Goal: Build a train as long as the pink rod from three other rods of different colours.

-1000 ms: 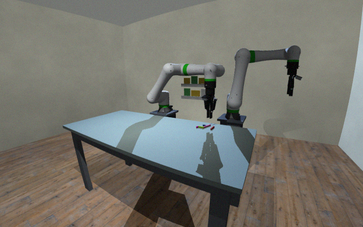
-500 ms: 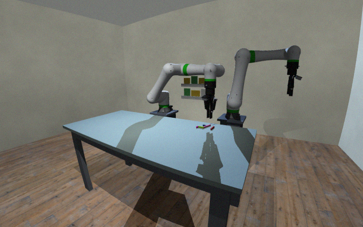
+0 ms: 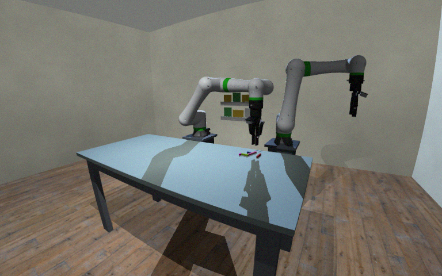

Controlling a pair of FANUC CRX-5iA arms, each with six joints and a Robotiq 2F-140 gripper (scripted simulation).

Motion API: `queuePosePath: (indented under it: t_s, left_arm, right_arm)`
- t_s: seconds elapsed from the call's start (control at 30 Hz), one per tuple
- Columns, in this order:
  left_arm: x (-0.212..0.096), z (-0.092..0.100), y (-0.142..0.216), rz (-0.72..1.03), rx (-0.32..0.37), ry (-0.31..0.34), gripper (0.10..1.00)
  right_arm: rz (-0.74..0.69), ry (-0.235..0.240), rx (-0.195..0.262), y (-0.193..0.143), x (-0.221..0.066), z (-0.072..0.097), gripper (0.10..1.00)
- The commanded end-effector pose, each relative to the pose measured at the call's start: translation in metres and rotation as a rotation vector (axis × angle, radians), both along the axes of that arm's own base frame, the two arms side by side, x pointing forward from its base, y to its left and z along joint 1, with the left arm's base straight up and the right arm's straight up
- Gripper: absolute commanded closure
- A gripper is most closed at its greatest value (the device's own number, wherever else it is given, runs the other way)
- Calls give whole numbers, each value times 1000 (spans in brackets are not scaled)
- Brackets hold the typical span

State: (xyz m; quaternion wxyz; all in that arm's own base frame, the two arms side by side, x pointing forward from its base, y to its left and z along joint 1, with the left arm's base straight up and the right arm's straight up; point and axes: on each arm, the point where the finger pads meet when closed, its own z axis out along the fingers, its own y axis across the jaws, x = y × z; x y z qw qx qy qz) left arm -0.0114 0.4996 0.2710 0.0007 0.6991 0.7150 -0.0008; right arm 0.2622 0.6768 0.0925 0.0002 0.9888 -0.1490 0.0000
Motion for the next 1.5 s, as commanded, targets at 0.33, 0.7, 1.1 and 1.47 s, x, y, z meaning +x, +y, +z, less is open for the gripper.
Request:
queuePosePath:
  t_s: [0.33, 0.7, 1.1, 1.47]
  left_arm:
    - [0, 1, 0, 0, 2, 0, 98]
    - [0, 1, 0, 0, 2, 0, 98]
    - [0, 1, 0, 0, 2, 0, 98]
    - [0, 1, 0, 0, 2, 0, 98]
  right_arm:
    - [0, -1, 2, 1, 0, -18, 867]
    - [0, -1, 2, 1, 0, -31, 867]
    - [0, -1, 2, 1, 0, -39, 867]
    - [0, -1, 2, 1, 0, -41, 867]
